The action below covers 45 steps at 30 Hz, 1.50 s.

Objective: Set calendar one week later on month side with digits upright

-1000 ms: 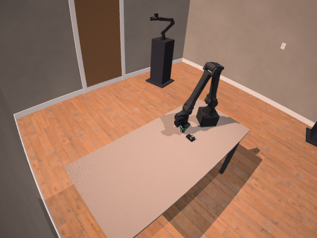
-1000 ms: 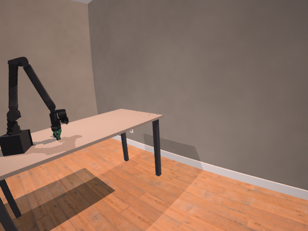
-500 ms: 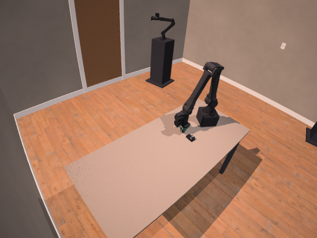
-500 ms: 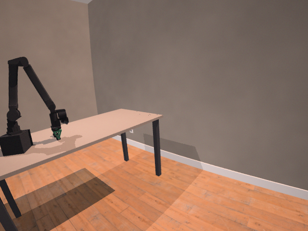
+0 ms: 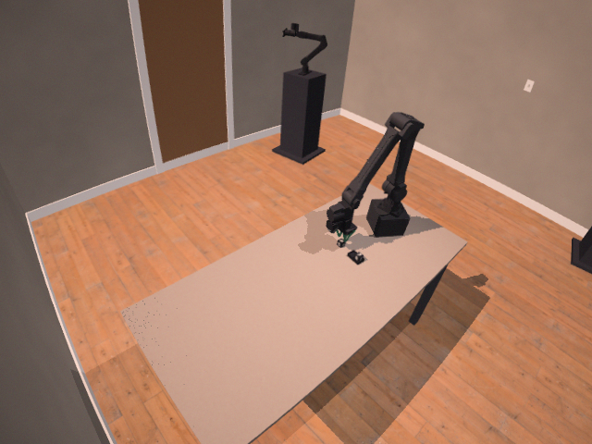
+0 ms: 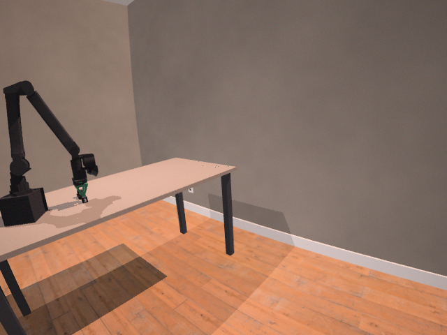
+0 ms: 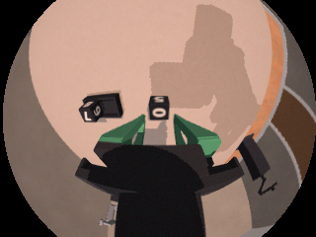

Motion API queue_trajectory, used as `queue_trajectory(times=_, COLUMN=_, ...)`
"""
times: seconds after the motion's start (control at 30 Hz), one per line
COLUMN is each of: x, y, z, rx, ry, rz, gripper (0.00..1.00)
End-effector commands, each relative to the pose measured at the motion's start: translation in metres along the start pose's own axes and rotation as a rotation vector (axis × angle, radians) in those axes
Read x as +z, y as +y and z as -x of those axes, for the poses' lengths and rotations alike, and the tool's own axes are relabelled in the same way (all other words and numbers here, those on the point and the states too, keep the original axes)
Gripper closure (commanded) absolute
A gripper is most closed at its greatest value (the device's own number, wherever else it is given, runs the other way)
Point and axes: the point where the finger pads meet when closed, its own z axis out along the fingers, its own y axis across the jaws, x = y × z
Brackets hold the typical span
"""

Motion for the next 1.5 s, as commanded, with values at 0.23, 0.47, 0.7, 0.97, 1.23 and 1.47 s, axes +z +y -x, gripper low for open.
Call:
queue_trajectory(times=0.23, x=-0.065, y=-0.004, z=0.029, rx=-0.012, ry=-0.072, rz=-0.011, gripper=0.56)
queue_trajectory(times=0.47, x=-0.083, y=-0.004, z=0.029, rx=-0.012, ry=-0.074, rz=-0.012, gripper=0.56)
queue_trajectory(times=0.7, x=-0.074, y=-0.003, z=0.022, rx=-0.009, ry=-0.047, rz=-0.008, gripper=0.00)
queue_trajectory(times=0.97, x=-0.074, y=-0.003, z=0.022, rx=-0.009, ry=-0.048, rz=-0.008, gripper=0.00)
queue_trajectory(times=1.23, x=-0.074, y=-0.003, z=0.022, rx=-0.008, ry=-0.048, rz=-0.008, gripper=0.00)
queue_trajectory(times=1.47, x=-0.075, y=0.004, z=0.025, rx=0.031, ry=-0.052, rz=-0.006, gripper=0.00)
